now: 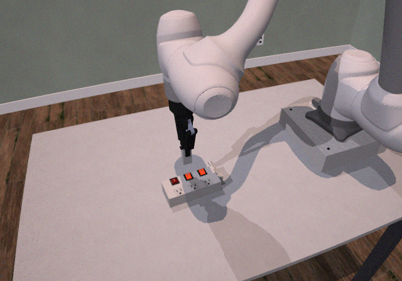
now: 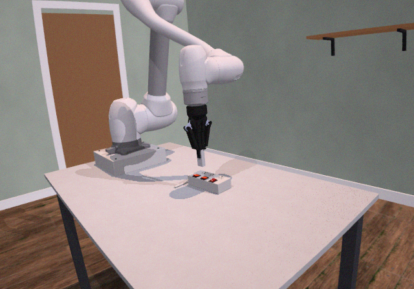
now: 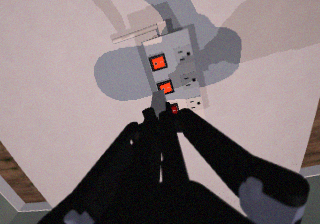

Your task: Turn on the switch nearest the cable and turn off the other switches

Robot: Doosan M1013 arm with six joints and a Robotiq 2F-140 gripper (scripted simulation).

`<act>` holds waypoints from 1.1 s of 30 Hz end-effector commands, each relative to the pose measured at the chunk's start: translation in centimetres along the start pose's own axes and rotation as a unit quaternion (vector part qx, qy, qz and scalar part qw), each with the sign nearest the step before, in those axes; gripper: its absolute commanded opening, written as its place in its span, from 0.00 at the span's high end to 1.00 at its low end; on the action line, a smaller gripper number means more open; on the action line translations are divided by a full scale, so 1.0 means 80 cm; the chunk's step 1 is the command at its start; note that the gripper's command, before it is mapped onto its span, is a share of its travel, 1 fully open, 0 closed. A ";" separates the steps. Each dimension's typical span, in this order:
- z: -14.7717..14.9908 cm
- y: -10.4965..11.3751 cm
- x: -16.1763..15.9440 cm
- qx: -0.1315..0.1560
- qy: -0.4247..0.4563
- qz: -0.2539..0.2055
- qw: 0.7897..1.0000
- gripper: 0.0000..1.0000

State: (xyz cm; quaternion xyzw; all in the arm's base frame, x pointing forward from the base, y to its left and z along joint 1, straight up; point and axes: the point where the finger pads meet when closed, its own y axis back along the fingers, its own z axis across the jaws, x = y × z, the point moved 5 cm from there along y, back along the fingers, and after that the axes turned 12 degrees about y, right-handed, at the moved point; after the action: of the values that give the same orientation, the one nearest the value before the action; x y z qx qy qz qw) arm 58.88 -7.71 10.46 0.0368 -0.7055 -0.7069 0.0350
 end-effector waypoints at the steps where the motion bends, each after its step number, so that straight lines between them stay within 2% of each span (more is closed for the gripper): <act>1: 0.000 -0.002 0.000 0.000 0.000 0.000 1.000 1.00; 33: 0.001 -0.042 -0.002 0.000 0.000 0.000 1.000 1.00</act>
State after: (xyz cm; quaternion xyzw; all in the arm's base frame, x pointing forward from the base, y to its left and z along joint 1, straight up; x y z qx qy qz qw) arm 58.99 -7.66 7.33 0.0368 -0.7055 -0.7069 0.0351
